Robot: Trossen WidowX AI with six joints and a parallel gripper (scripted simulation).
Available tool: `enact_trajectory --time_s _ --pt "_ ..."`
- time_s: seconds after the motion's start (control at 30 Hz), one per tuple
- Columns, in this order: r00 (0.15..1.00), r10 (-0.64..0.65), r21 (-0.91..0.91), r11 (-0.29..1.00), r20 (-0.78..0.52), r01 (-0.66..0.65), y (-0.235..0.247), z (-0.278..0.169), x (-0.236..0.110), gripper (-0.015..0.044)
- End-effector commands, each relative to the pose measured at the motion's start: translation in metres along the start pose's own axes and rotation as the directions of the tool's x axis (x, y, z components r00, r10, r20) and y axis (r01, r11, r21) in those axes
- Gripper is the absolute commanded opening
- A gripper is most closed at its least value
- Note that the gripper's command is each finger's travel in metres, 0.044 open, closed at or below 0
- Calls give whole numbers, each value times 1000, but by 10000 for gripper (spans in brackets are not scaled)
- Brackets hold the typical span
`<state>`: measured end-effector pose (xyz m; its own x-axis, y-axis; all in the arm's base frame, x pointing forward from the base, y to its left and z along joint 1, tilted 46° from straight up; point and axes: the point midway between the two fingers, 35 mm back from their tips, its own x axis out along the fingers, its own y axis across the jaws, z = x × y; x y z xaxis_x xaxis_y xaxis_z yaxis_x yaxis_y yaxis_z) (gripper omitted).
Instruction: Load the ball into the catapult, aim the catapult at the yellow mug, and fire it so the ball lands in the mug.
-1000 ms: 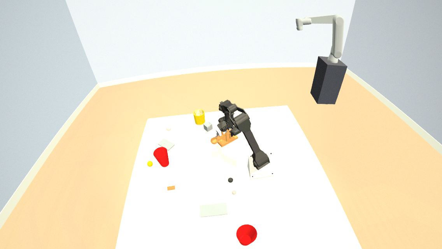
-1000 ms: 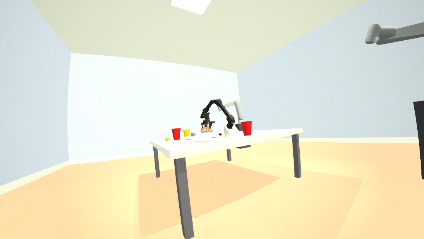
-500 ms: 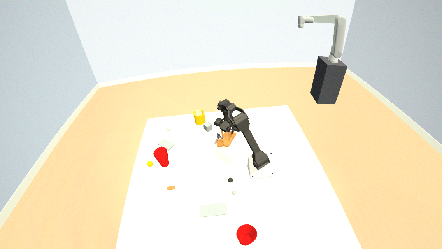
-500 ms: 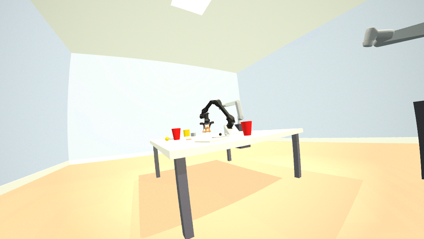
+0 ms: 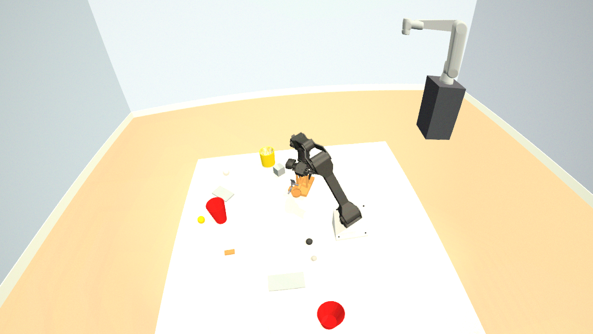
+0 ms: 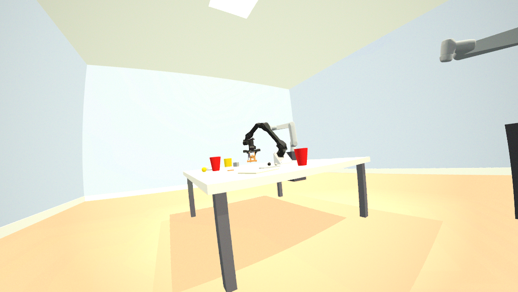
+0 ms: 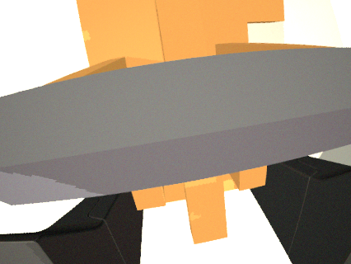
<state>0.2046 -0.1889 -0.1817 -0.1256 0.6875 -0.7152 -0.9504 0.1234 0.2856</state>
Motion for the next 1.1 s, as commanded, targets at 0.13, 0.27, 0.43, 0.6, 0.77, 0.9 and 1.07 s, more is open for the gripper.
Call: enact_trajectory --time_s 0.13,0.27,0.43,0.6,0.77,0.9,1.07 --pt "1000 -6 -5 1000 3 6 -2 0 12 0" --pt "1000 -6 -5 1000 3 6 -3 0 18 0" --pt "1000 -6 -6 1000 3 6 -3 0 27 0" --pt "1000 -6 -6 1000 3 6 -3 0 35 0" --pt "1000 -6 -6 1000 4 6 -3 0 43 0" --pt "1000 -2 -13 1000 -2 2 -3 0 39 0" --pt "1000 -2 -13 1000 -2 2 -3 0 39 53"
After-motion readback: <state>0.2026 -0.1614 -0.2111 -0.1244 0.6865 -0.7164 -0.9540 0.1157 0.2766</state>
